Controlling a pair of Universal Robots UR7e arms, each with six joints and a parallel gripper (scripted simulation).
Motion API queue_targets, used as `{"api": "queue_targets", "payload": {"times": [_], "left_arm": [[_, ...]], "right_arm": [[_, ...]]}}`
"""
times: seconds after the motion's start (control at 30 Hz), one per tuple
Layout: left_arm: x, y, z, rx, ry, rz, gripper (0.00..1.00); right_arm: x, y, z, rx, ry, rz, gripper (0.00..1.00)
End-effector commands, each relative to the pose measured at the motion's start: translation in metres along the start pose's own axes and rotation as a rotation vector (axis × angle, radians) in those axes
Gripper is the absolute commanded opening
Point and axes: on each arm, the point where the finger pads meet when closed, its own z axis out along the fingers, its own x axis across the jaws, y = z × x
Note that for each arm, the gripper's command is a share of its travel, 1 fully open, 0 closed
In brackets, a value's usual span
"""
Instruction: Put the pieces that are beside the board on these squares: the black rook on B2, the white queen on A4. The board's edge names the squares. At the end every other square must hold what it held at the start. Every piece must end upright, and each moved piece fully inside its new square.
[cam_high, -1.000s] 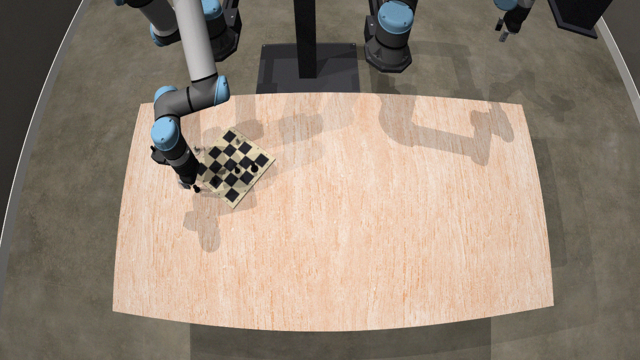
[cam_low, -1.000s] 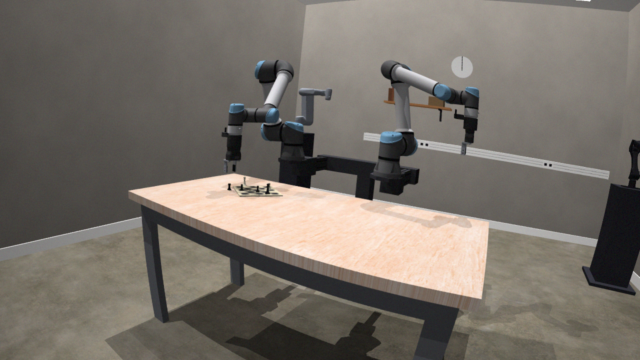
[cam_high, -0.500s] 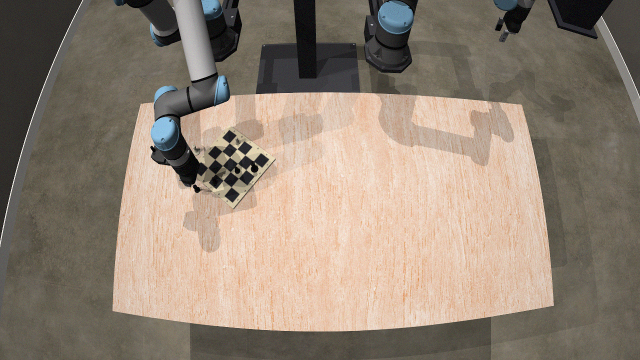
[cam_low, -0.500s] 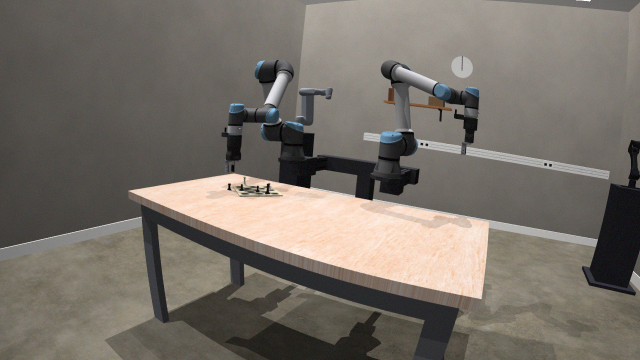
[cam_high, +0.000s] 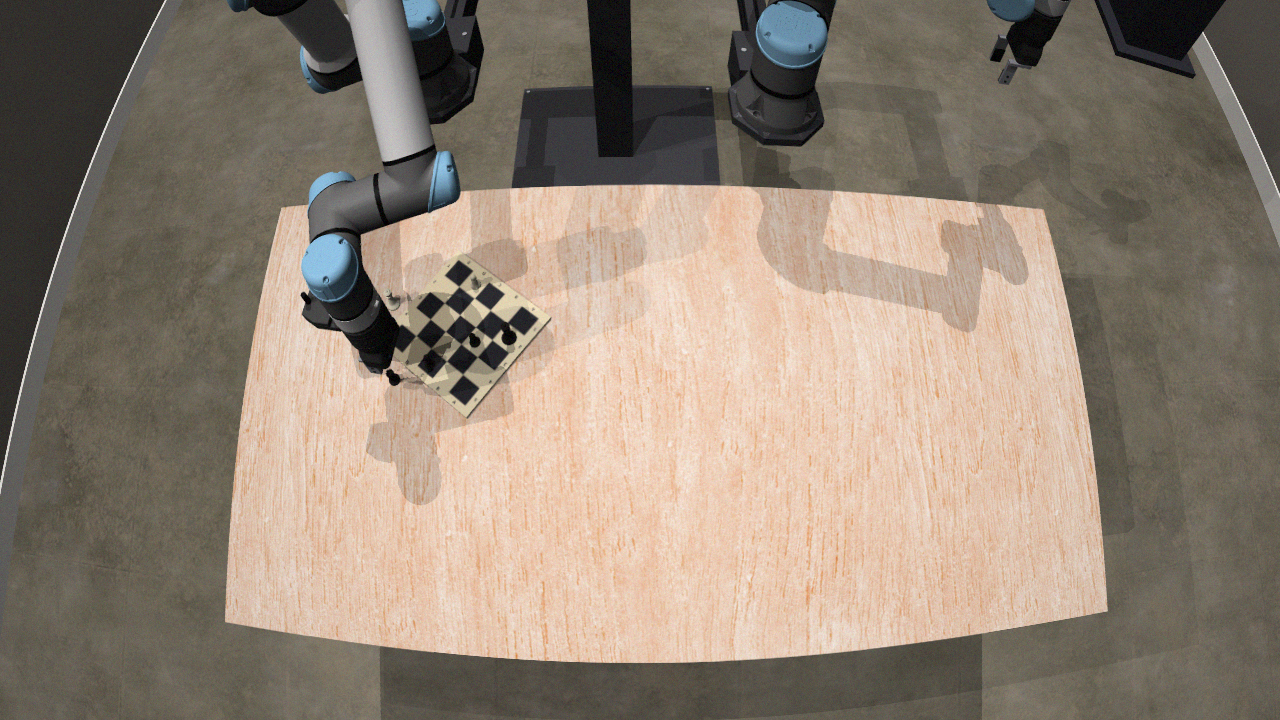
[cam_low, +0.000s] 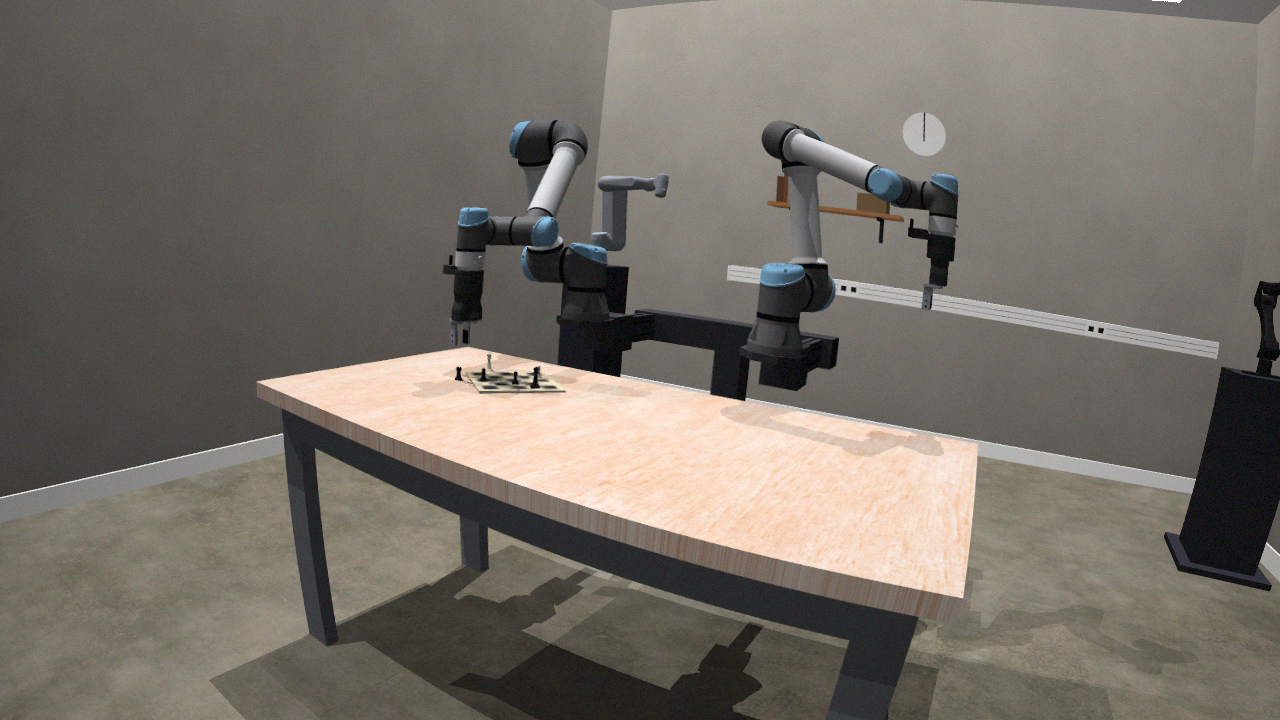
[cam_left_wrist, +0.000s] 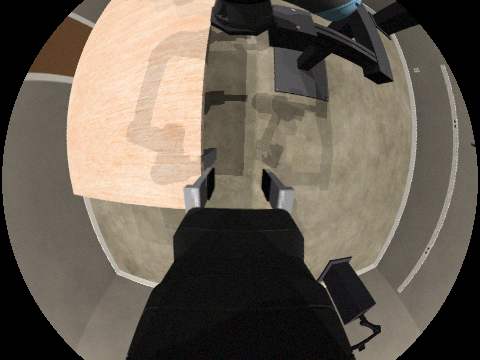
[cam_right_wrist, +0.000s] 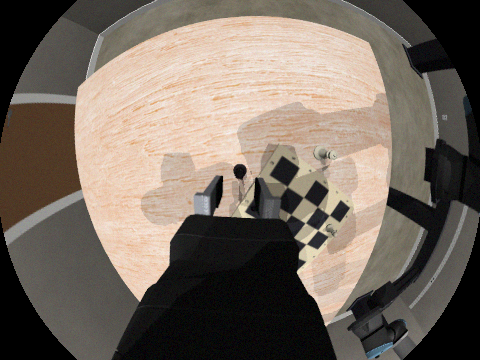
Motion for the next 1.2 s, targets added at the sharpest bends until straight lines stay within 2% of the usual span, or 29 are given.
{"api": "queue_targets", "payload": {"times": [0.0, 0.67, 1.17], "left_arm": [[0.000, 0.000, 0.000, -0.001, 0.000, 0.000, 1.00], [0.000, 0.000, 0.000, -0.001, 0.000, 0.000, 1.00], [0.000, 0.000, 0.000, -0.001, 0.000, 0.000, 1.00]], "right_arm": [[-0.001, 0.000, 0.001, -0.001, -0.002, 0.000, 0.73], [-0.001, 0.000, 0.019, -0.001, -0.002, 0.000, 0.73], [-0.001, 0.000, 0.042, -0.001, -0.002, 0.000, 0.73]]}}
